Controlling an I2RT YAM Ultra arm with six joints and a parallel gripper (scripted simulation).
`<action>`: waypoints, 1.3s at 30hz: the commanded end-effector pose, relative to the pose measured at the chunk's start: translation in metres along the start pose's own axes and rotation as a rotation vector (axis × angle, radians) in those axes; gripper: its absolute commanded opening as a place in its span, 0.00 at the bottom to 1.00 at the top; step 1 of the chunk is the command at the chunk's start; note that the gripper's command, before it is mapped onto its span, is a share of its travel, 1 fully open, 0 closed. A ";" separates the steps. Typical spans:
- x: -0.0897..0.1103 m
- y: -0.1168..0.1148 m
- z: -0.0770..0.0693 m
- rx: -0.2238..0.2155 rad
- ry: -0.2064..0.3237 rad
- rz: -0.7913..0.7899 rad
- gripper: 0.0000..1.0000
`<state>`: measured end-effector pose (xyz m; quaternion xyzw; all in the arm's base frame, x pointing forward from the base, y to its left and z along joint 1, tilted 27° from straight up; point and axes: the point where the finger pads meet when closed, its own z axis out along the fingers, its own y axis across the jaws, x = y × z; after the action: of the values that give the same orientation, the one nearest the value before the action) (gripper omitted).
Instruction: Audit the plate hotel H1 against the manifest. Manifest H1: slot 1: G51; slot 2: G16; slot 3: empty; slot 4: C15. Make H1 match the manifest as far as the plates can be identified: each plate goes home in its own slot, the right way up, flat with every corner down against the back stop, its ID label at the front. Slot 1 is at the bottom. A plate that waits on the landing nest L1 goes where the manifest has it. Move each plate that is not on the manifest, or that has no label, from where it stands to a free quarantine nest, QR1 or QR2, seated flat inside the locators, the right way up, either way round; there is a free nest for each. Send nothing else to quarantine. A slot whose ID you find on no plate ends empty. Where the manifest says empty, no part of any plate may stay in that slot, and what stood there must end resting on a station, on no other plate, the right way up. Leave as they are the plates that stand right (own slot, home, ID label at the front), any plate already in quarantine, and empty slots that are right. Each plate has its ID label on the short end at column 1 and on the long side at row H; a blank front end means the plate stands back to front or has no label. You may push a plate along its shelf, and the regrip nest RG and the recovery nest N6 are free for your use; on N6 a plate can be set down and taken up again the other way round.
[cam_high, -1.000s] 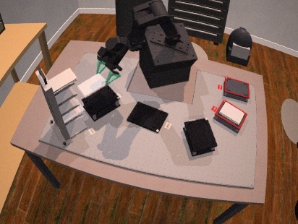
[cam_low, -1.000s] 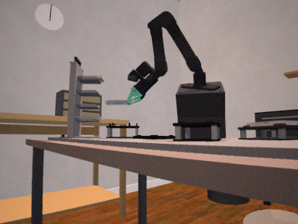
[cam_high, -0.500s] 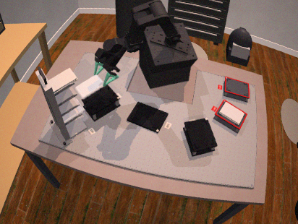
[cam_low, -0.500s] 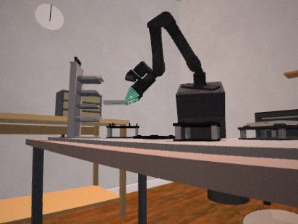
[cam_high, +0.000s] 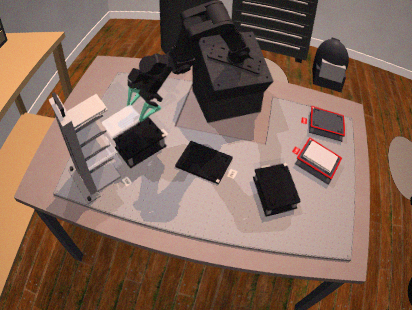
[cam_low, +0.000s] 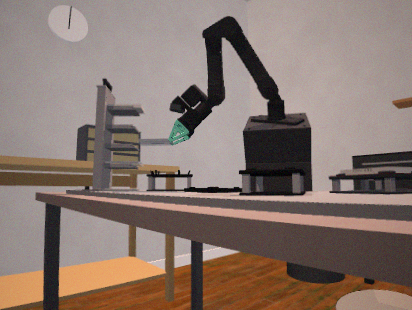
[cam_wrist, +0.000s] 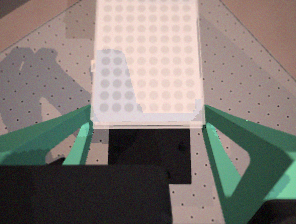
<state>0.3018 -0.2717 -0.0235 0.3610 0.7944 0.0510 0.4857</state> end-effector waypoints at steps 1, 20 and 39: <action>-0.011 -0.002 0.001 0.008 -0.023 -0.008 0.86; -0.023 -0.002 0.013 0.008 -0.024 -0.008 0.86; -0.024 -0.002 0.015 0.008 -0.024 -0.008 0.86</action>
<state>0.3192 -0.2874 -0.0191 0.3609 0.7936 0.0493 0.4874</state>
